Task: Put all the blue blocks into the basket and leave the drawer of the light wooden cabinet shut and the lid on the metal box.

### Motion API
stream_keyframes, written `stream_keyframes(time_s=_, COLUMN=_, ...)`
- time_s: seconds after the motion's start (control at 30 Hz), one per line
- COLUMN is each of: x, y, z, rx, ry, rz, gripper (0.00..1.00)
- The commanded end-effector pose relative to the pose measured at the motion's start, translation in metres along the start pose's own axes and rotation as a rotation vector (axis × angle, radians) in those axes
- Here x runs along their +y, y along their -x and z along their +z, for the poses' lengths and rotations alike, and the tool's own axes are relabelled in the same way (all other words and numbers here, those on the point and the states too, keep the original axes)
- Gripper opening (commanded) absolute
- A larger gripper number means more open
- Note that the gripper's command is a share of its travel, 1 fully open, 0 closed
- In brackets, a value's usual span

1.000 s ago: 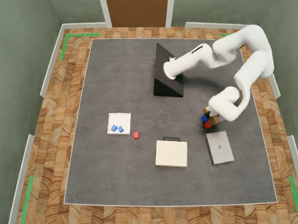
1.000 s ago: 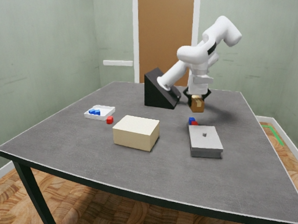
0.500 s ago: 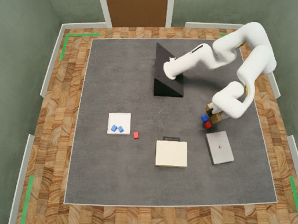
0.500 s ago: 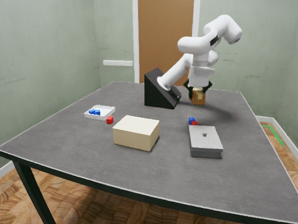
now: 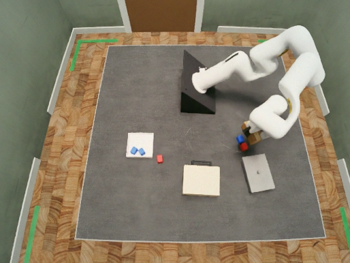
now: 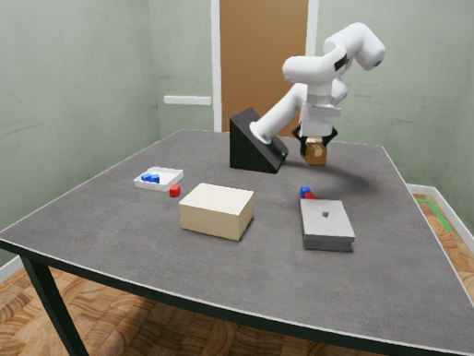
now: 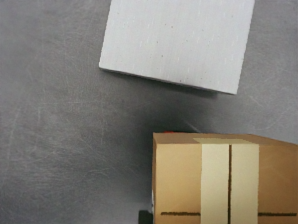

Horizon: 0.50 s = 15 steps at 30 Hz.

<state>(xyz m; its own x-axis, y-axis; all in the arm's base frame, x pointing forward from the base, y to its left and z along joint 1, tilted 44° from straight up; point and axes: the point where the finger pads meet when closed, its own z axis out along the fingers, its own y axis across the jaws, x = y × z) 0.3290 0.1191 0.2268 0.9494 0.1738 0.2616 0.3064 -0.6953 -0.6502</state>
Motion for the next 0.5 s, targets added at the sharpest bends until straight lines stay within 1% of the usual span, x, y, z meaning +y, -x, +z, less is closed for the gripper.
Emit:
stream_keyframes(time_s=0.0, x=0.002, y=-0.003, z=-0.001, rx=0.002, ry=0.001, rz=-0.001, gripper=0.62)
stream_keyframes(time_s=0.07, x=0.016, y=-0.018, z=-0.003, rx=0.002, ry=0.002, rz=-0.003, gripper=0.62)
stream_keyframes(time_s=0.17, x=0.061, y=-0.053, z=-0.005, rx=0.002, ry=0.003, rz=-0.008, gripper=0.62)
stream_keyframes(time_s=0.37, x=0.118, y=-0.082, z=-0.001, rx=0.002, ry=0.001, rz=-0.014, gripper=0.62)
stream_keyframes(time_s=0.4, x=0.123, y=-0.085, z=-0.001, rx=0.002, ry=0.001, rz=-0.014, gripper=0.62)
stream_keyframes(time_s=0.47, x=0.123, y=-0.085, z=-0.001, rx=0.002, ry=0.001, rz=-0.014, gripper=0.62)
